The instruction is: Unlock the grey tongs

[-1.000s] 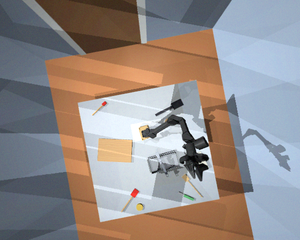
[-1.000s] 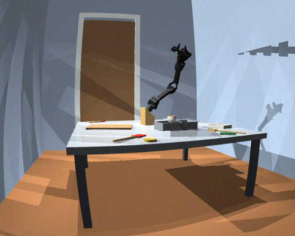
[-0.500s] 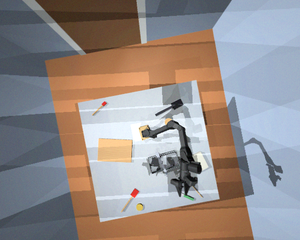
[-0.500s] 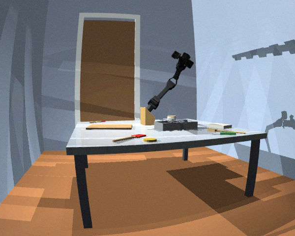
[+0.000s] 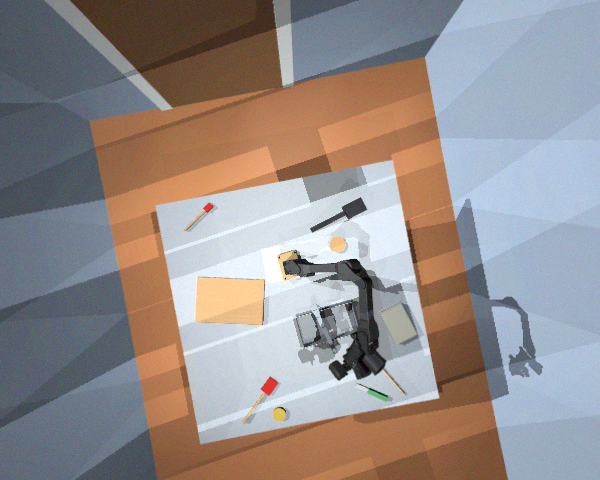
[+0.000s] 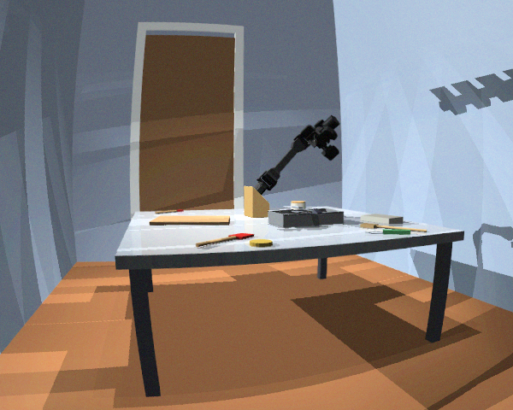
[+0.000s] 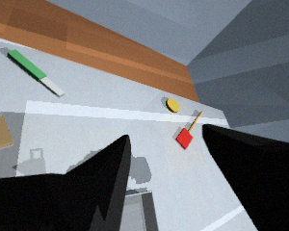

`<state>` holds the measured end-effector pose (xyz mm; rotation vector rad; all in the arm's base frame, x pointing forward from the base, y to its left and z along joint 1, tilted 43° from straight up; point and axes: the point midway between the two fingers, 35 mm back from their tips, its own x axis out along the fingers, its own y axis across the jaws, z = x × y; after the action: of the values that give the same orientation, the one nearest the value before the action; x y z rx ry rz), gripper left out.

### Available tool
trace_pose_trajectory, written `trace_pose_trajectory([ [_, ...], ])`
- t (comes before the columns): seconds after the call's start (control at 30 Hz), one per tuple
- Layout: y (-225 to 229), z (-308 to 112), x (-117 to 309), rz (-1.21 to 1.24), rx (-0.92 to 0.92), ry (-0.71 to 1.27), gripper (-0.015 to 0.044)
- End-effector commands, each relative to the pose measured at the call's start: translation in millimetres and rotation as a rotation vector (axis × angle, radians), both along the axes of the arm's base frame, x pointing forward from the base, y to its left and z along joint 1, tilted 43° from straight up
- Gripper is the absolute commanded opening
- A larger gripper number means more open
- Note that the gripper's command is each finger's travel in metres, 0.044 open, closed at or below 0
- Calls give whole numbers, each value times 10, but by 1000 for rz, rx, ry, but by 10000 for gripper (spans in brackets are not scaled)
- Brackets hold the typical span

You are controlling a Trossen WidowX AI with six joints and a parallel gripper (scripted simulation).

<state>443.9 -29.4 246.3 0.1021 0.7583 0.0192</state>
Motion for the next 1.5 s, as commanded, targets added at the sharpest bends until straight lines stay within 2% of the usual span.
trace_pose_trajectory([
  [0.0, 418, -568, -89, 112, 23, 201, 260],
  [0.23, 1098, -1364, -495, 281, 54, 552, 260],
  [0.33, 1288, -1580, -684, 330, 55, 669, 260],
  [0.9, 1368, -1539, -740, 334, 56, 677, 260],
  [1.47, 1436, -1791, -698, 334, 56, 677, 260],
])
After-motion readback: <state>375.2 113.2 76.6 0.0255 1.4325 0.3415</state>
